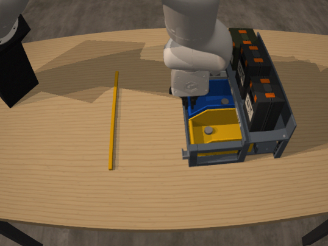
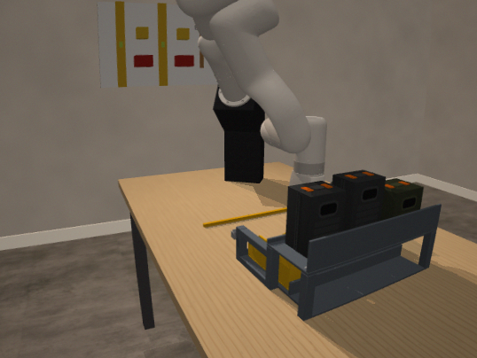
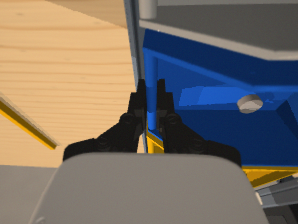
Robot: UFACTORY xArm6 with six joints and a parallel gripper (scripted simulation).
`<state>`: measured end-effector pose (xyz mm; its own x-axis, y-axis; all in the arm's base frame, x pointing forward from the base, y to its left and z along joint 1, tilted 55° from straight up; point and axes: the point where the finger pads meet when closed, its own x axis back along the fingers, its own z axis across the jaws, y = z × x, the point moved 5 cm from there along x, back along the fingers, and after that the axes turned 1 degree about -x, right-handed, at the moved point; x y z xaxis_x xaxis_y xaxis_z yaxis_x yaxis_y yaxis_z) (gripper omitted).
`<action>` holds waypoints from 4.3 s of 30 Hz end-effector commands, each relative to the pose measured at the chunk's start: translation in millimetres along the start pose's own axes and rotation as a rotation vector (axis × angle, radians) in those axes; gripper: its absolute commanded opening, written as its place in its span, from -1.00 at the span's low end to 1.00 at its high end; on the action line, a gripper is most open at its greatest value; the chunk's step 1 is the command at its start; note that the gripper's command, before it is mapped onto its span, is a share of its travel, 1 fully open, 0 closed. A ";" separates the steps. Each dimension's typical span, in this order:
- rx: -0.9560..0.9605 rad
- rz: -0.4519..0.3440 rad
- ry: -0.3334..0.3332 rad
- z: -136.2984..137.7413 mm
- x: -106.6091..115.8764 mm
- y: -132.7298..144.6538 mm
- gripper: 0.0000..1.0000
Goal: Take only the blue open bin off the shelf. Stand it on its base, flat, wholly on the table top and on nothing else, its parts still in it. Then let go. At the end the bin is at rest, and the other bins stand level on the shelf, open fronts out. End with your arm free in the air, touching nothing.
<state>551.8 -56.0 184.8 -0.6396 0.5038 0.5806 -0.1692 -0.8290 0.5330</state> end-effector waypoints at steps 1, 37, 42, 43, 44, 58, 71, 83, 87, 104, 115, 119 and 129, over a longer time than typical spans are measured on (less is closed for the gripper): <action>0.000 0.001 0.002 1.0 0.7 -0.1 -1.00; 0.000 0.001 0.002 1.0 0.7 -0.1 -1.00; 0.000 0.001 0.002 1.0 0.7 -0.1 -1.00; 0.000 0.001 0.002 1.0 0.7 -0.1 -1.00; 0.000 0.001 0.002 1.0 0.7 -0.1 -1.00; 0.000 0.001 0.002 1.0 8.7 -0.1 -1.00; 0.000 0.001 0.002 0.9 15.0 -0.1 -1.00; 0.000 0.001 0.002 0.9 16.6 -0.1 -1.00; 0.000 0.001 0.002 1.0 23.8 -0.1 -1.00; 0.000 0.001 0.002 1.1 28.7 -0.1 -1.00; 0.000 0.001 0.002 1.2 28.8 -0.1 -1.00; 0.000 0.001 0.002 1.2 28.5 -0.1 -1.00; 0.000 0.001 0.002 1.1 27.4 -0.1 -1.00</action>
<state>534.8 -42.6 200.3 -0.6396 0.5038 0.5806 -0.1692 -0.8290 0.5330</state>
